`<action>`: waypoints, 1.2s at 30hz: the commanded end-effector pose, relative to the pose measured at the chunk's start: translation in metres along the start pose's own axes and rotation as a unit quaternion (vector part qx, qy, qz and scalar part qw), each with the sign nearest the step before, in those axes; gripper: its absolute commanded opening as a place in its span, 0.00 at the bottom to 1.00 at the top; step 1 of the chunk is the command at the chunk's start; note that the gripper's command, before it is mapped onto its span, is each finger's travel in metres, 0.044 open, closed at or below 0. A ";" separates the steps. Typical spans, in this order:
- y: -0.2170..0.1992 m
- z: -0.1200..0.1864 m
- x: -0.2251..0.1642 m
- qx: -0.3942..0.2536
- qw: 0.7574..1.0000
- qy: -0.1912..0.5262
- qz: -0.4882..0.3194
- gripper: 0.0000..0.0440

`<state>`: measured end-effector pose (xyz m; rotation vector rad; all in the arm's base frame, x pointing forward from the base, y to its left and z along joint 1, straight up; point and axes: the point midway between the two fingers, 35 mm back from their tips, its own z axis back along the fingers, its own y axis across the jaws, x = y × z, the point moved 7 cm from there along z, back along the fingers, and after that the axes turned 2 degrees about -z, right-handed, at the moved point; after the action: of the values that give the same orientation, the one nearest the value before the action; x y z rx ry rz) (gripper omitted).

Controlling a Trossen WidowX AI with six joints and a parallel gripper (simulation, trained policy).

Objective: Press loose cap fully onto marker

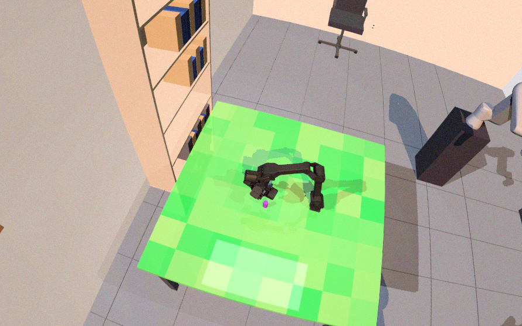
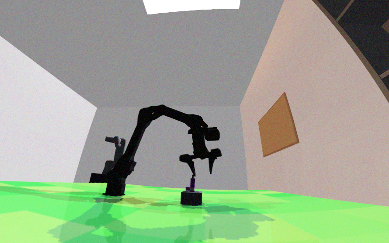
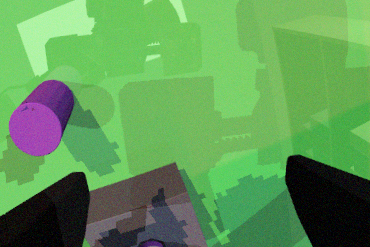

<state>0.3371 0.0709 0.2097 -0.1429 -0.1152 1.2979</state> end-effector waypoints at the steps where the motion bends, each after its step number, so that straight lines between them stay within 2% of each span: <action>1: 0.010 -0.006 0.002 0.033 0.999 -0.001 0.004 0.76; 19: 0.035 -0.026 0.007 0.119 0.992 0.004 0.042 0.75; 36: 0.047 -0.059 0.008 0.158 0.983 0.012 0.091 0.69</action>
<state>0.3070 0.0878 0.1552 0.0831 0.1049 1.4544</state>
